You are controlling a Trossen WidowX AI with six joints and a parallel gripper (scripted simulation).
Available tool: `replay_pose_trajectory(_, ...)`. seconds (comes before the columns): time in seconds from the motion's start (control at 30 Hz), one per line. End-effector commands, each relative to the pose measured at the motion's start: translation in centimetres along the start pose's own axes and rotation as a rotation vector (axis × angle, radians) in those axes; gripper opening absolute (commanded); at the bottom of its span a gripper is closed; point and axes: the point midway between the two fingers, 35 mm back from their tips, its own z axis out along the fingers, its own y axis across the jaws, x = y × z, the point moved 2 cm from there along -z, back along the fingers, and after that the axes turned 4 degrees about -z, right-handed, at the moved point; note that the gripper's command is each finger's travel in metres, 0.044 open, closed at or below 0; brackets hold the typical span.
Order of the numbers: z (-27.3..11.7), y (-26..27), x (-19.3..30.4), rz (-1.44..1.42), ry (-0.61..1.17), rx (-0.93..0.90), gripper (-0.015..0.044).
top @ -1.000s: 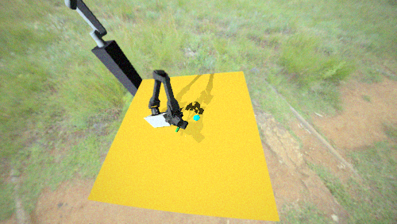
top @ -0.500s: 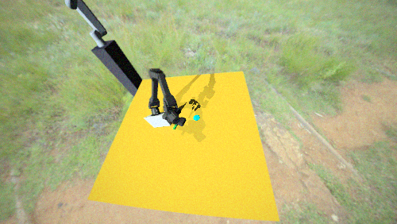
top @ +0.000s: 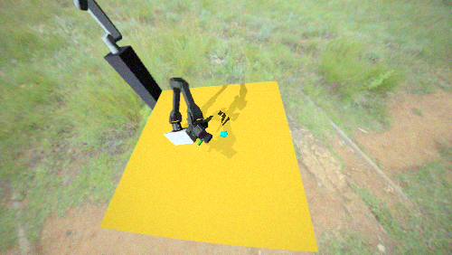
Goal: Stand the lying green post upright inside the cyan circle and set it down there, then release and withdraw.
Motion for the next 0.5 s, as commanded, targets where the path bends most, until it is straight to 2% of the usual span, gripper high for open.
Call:
replay_pose_trajectory(0.0, -0.3, -0.6, -0.7, 0.077, -0.003, 0.005, 0.0023)
replay_pose_trajectory(0.47, -0.9, -2.2, -3.0, 0.327, -0.001, 0.010, 0.0023)
